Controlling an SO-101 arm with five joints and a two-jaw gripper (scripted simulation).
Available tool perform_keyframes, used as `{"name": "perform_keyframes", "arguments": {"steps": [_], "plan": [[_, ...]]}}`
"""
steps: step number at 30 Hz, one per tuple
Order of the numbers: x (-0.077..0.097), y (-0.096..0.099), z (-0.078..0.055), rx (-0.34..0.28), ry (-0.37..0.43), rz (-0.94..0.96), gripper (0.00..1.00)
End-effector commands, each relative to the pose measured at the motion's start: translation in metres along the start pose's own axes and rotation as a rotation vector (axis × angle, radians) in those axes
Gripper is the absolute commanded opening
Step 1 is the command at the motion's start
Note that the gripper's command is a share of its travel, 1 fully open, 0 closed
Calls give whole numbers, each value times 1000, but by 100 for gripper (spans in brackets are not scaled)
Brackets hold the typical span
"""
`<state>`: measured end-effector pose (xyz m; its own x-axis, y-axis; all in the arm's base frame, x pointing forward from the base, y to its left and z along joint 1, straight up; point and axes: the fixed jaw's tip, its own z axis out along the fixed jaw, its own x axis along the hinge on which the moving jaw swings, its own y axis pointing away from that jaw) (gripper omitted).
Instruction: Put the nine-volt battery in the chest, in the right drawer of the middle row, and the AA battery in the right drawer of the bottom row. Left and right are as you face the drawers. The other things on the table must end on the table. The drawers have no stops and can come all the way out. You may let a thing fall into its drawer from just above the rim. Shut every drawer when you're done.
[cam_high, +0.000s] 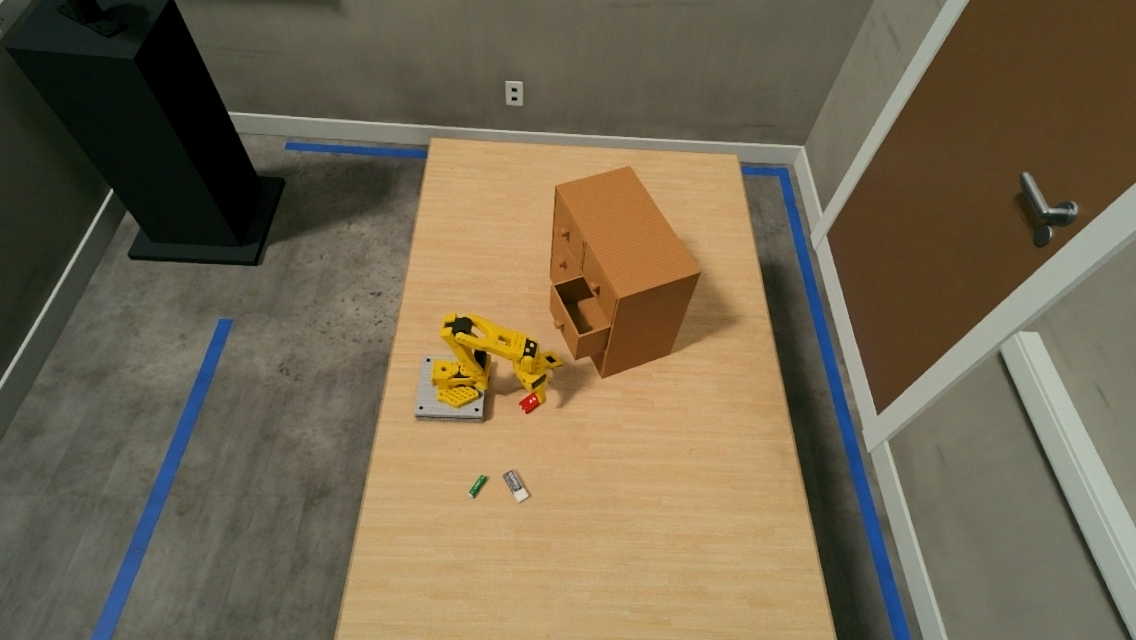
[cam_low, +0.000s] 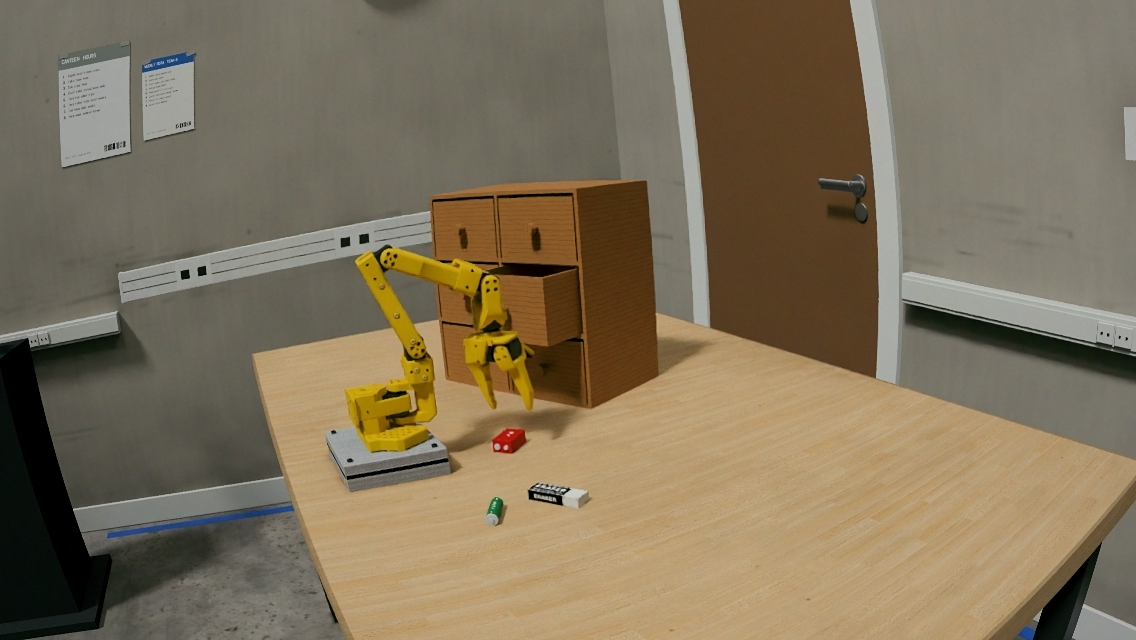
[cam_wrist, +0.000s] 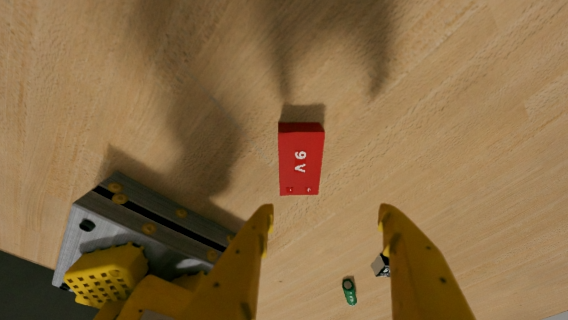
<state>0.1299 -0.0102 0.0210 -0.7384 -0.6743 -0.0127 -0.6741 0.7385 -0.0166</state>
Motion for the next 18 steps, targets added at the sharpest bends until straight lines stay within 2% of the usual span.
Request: {"name": "perform_keyframes", "arguments": {"steps": [1,18], "plan": [[3,2,3,-16,13,2,30],[5,3,5,-16,13,2,30]]}}
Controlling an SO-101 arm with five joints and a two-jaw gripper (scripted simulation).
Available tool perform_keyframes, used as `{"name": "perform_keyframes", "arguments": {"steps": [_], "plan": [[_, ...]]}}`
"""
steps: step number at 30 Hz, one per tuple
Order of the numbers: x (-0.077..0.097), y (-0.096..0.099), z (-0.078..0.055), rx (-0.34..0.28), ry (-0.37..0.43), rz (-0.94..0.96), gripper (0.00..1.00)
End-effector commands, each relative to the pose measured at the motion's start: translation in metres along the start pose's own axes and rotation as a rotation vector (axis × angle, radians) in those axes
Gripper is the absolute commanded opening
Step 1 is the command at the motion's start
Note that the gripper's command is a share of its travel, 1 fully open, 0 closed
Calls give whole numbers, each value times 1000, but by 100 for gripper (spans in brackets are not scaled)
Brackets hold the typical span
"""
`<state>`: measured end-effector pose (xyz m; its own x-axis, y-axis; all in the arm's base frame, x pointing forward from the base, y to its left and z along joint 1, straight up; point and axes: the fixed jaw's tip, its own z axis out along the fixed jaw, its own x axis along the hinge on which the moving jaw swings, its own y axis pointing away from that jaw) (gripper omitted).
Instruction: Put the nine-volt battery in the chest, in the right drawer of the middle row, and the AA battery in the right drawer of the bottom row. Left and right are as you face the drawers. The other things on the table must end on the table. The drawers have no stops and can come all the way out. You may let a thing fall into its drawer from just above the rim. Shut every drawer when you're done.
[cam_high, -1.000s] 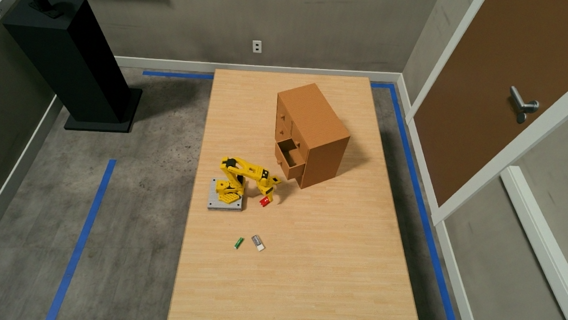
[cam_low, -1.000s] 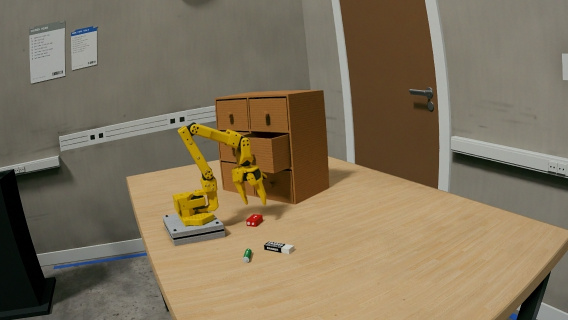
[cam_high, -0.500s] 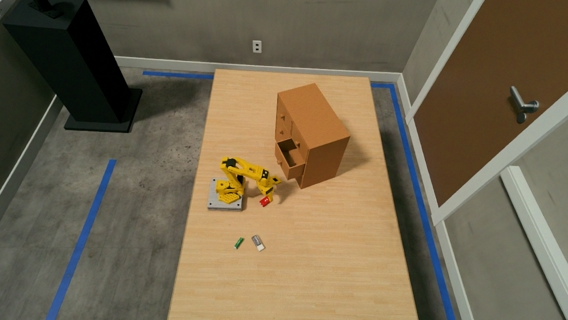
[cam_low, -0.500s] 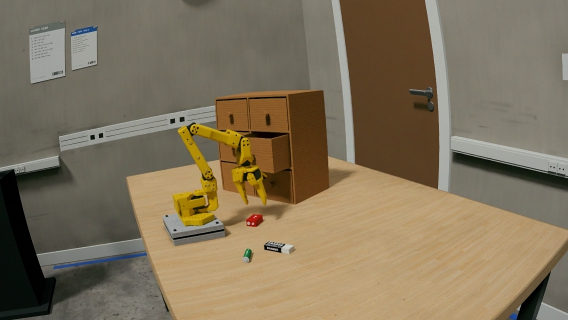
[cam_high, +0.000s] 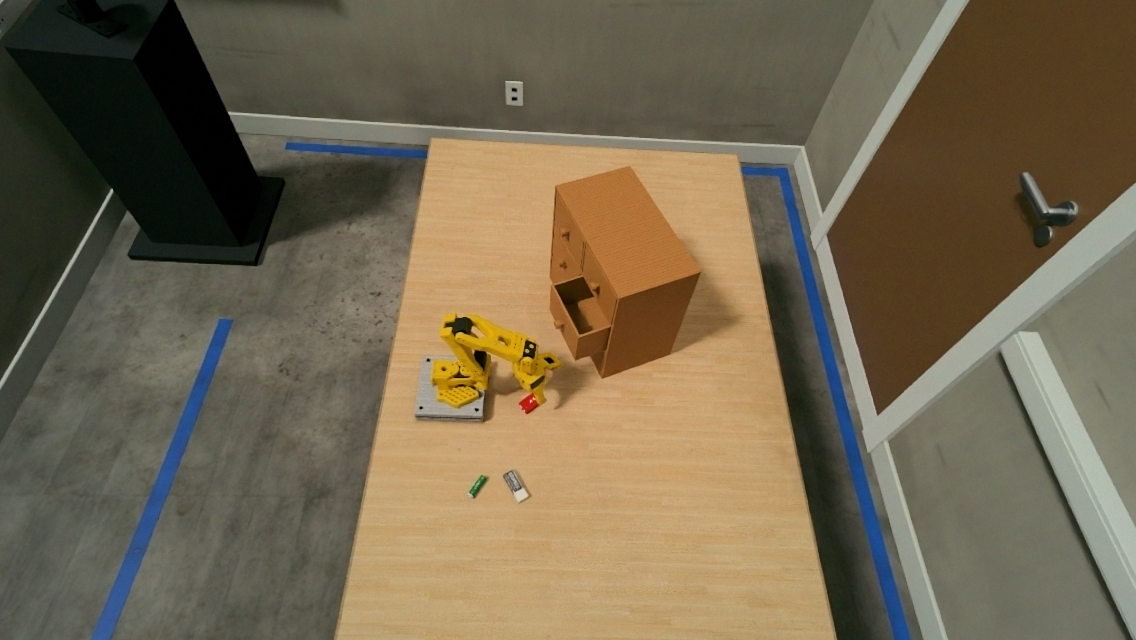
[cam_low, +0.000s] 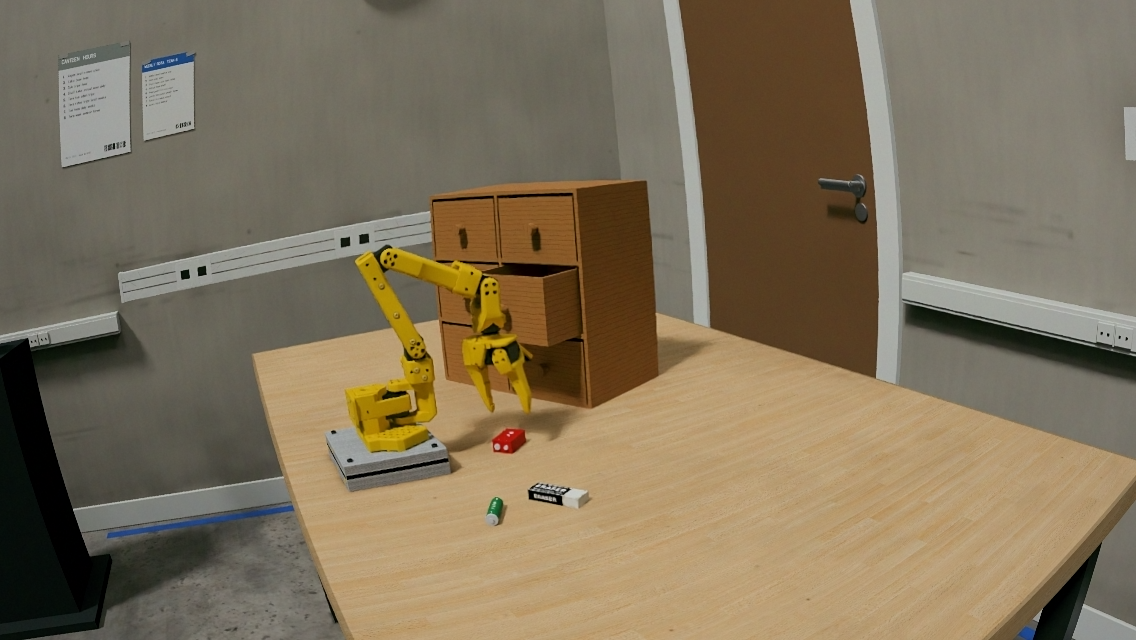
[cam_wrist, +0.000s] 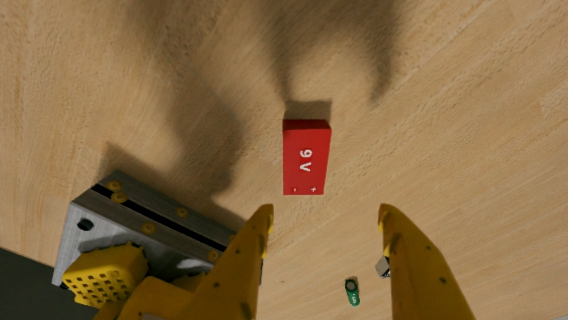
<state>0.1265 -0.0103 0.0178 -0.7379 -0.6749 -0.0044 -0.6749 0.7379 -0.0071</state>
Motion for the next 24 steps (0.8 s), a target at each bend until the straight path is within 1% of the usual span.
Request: {"name": "perform_keyframes", "arguments": {"steps": [1,22,24], "plan": [[3,1,2,-7,4,3,30],[4,2,4,-7,4,3,30],[3,1,11,-7,4,3,30]]}}
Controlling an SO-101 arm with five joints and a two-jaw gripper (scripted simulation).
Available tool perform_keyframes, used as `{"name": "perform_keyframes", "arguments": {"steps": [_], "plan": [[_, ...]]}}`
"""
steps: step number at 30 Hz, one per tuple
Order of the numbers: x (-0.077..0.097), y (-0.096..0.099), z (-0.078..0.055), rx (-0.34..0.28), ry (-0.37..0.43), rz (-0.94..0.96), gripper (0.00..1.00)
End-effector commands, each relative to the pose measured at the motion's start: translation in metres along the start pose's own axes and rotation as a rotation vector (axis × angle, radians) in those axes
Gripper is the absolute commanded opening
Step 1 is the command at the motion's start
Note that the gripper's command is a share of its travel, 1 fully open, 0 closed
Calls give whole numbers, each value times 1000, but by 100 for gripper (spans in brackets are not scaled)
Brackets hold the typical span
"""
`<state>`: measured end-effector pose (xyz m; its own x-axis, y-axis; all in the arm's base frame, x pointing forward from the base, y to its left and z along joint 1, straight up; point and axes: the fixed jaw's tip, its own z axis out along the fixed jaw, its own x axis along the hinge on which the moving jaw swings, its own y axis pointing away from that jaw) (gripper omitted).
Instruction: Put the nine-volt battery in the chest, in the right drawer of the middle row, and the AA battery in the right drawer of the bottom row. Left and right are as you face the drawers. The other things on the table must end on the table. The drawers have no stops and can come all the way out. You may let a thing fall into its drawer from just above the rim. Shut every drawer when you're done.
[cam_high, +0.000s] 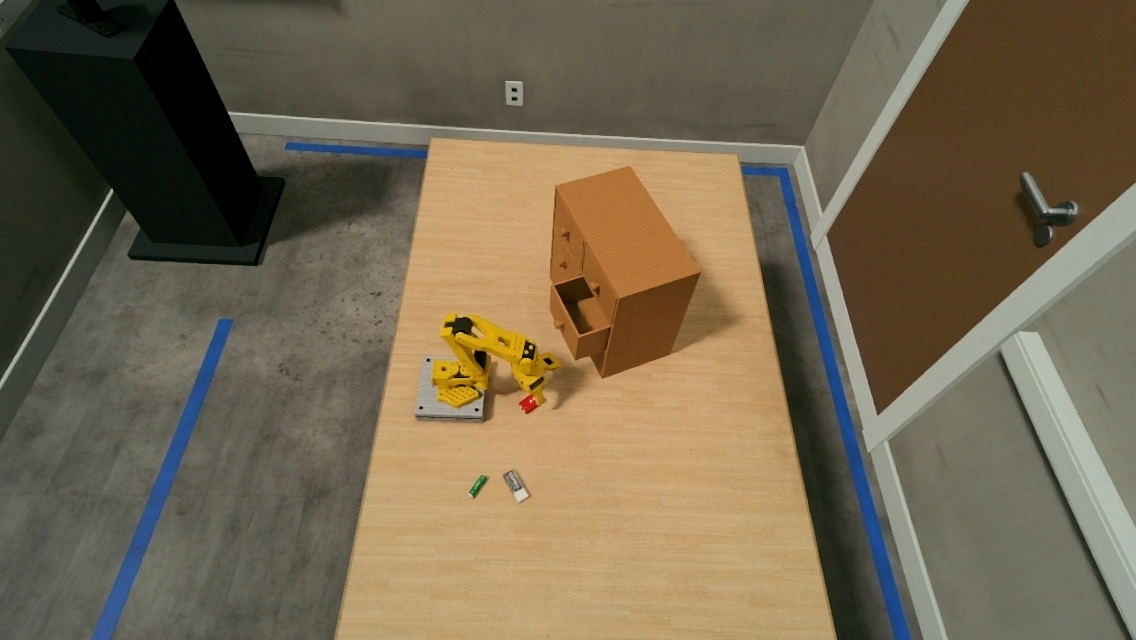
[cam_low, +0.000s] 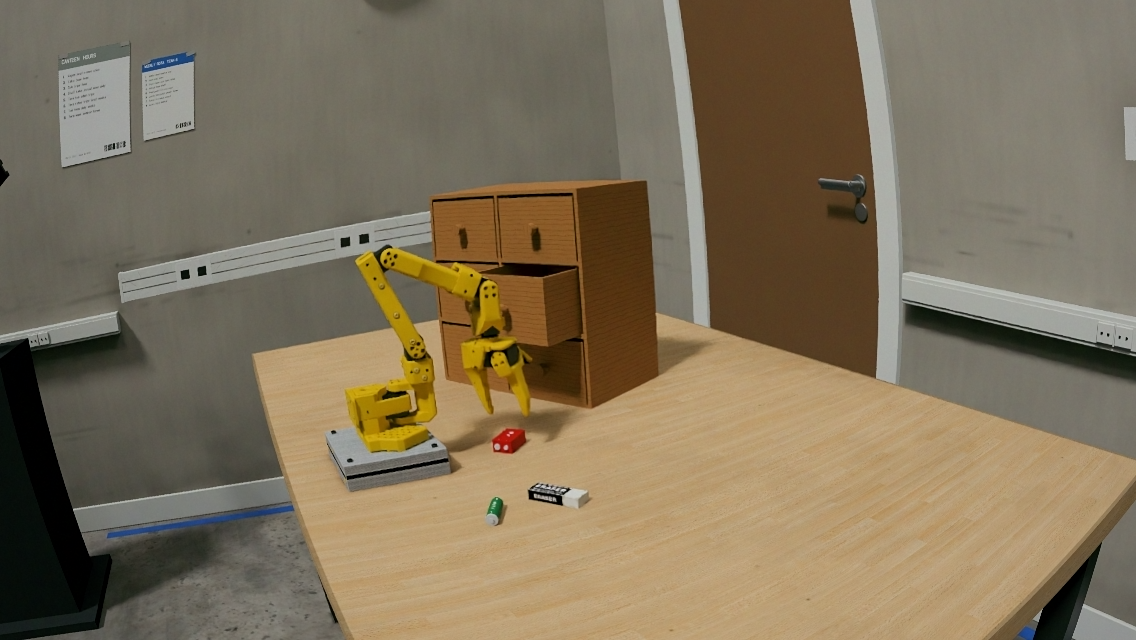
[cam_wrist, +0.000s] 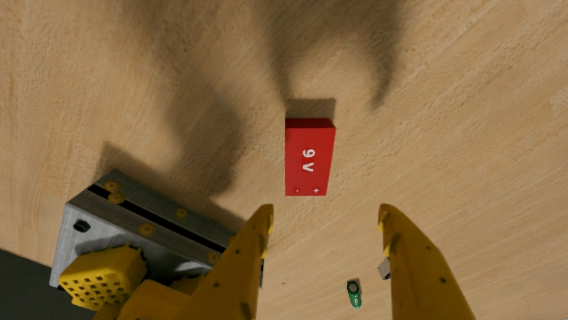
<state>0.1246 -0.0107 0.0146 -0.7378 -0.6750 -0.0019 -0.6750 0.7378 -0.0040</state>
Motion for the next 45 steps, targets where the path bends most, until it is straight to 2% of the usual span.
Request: {"name": "perform_keyframes", "arguments": {"steps": [1,3,15,19,32,35,45], "plan": [[0,-1,11,-4,2,3,30],[-1,-2,18,-4,2,3,30],[-1,-2,18,-4,2,3,30],[-1,-2,32,-4,2,3,30],[-1,-2,32,-4,2,3,30],[-1,-1,42,-4,2,3,30],[-1,-1,42,-4,2,3,30]]}}
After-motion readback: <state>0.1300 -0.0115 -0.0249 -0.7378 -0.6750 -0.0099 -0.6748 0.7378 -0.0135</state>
